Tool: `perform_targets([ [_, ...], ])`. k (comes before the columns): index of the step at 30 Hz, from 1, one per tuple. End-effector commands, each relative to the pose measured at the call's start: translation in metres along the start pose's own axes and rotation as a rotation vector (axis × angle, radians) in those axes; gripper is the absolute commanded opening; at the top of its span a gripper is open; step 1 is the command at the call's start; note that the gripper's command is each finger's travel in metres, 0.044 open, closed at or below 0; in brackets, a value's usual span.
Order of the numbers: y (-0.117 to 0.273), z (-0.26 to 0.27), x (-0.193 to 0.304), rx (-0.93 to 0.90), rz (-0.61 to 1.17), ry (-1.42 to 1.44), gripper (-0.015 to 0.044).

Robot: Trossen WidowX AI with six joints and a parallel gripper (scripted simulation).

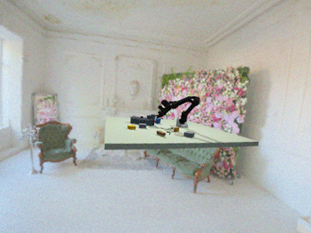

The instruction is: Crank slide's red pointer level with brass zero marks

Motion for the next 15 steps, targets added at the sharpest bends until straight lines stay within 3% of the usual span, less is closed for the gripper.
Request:
perform_targets([
  [1,0.0044,0.0072,-0.0018,-0.017,-0.009,0.004,0.0],
  [15,0.0056,0.0129,-0.0017,-0.017,-0.009,0.004,0.0],
])
Point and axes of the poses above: the point midway between the two fingers, 35 mm back from their tips, its own y axis back along the fingers, its own z axis across the jaws, x = y × z, the point moved 5 cm from there along y, back along the fingers, and after that the axes turned 11 degrees about -y, right-handed, at the moved point
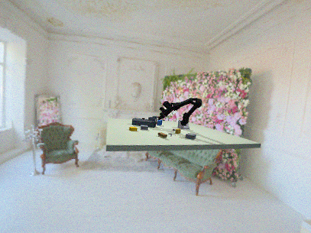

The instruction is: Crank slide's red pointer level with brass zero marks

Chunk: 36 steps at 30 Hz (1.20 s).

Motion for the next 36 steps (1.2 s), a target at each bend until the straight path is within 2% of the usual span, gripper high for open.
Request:
perform_targets([
  [1,0.003,0.008,-0.001,-0.022,-0.005,0.007,0.0],
  [36,0.003,0.018,0.002,-0.022,-0.004,0.007,0.0],
])
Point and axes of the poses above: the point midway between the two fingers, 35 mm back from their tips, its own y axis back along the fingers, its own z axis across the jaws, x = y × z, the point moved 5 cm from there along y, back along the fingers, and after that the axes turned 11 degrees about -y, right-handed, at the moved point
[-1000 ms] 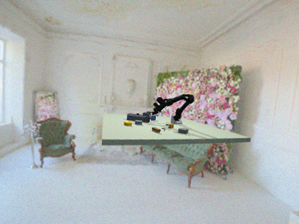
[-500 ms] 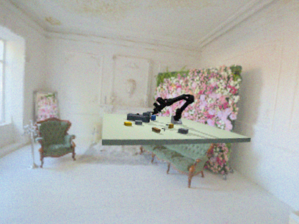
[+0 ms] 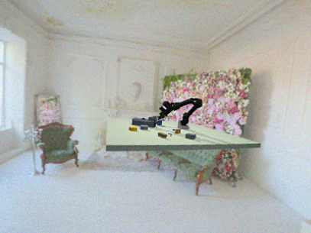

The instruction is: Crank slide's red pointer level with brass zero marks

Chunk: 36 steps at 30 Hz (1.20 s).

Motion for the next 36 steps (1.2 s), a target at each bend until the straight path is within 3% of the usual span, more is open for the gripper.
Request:
perform_targets([
  [1,0.001,0.008,0.001,-0.023,0.004,0.013,0.0],
  [36,-0.006,0.021,0.011,-0.024,0.004,0.012,0.0],
])
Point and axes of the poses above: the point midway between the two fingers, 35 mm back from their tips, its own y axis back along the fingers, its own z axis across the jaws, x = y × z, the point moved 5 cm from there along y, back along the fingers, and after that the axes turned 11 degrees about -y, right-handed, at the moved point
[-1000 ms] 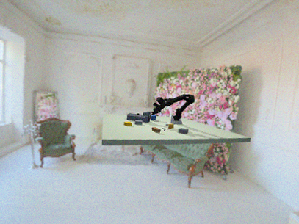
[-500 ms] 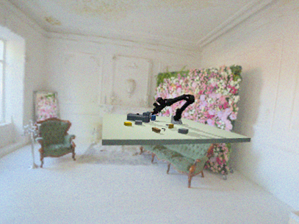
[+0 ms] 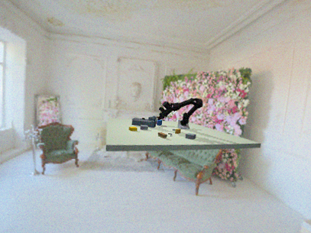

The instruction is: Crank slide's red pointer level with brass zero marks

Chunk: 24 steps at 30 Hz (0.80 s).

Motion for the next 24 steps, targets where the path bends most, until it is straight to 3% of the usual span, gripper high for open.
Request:
perform_targets([
  [1,-0.003,0.007,0.005,-0.015,0.007,0.012,0.0],
  [24,-0.022,0.012,0.025,-0.016,0.008,0.012,0.0],
])
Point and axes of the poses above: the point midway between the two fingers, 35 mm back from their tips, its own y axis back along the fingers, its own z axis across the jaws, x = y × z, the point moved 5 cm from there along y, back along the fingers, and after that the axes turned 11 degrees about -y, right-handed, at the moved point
